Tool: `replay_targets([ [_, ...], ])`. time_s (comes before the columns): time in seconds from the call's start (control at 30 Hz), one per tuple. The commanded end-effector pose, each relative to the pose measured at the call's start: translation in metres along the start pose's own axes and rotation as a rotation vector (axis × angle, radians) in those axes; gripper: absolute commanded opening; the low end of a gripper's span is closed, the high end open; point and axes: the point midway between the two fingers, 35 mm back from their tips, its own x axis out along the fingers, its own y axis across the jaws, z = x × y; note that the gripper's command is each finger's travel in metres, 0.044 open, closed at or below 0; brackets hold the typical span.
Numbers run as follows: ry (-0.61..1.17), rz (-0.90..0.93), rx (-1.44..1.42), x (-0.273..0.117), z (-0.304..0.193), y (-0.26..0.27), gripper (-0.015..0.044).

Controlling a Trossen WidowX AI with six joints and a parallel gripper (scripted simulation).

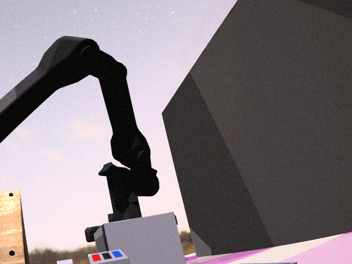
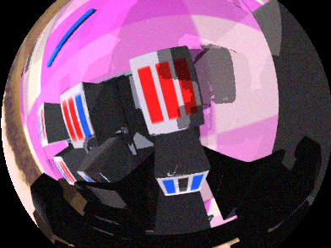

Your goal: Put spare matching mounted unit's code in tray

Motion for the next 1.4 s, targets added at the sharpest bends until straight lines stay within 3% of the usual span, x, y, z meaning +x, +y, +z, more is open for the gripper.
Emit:
replay_targets([
  [0.0, 0.000, 0.000, 0.000, 0.000, 0.000, 0.000, 0.0123],
  [0.1, 0.000, 0.000, 0.000, 0.000, 0.000, 0.000, 0.0103],
  [0.23, 0.000, 0.000, 0.000, 0.000, 0.000, 0.000, 0.0000],
  [0.53, -0.001, 0.000, 0.000, -0.005, 0.000, 0.000, 0.0000],
  [0.87, -0.001, 0.000, -0.006, -0.078, 0.001, 0.001, 0.0000],
  [1.37, -0.001, 0.000, -0.006, -0.080, 0.001, 0.001, 0.0000],
])
